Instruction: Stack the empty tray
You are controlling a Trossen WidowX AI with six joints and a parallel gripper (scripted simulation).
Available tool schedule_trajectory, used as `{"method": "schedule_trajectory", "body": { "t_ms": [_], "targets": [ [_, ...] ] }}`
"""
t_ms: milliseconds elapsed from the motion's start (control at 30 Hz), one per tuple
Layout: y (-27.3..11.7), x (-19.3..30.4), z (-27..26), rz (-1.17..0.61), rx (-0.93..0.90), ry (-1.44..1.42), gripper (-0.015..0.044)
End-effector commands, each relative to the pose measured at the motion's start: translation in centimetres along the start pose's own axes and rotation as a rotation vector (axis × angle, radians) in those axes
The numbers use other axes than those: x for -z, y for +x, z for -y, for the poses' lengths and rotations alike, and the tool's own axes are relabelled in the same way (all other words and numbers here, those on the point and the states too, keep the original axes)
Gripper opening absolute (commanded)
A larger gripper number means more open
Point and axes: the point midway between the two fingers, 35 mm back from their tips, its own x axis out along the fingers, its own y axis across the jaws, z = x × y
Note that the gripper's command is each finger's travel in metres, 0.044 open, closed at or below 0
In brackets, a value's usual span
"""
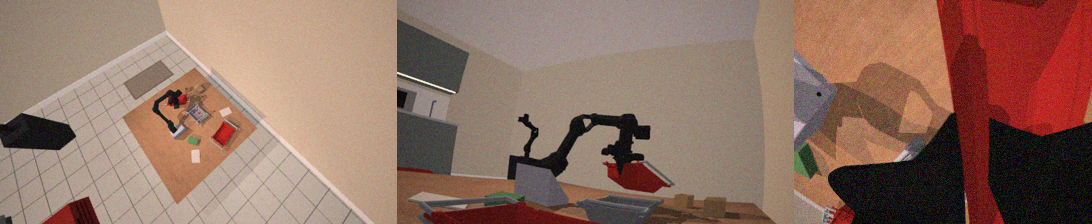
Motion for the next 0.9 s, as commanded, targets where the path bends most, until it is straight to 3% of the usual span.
{"method": "schedule_trajectory", "body": {
  "t_ms": [0, 867],
  "targets": [
    [-0.7, 2.0, -0.3, -0.018, 0.009, 0.055, 0.0],
    [-2.2, 12.6, -6.1, -0.011, 0.011, 0.418, 0.0]
  ]
}}
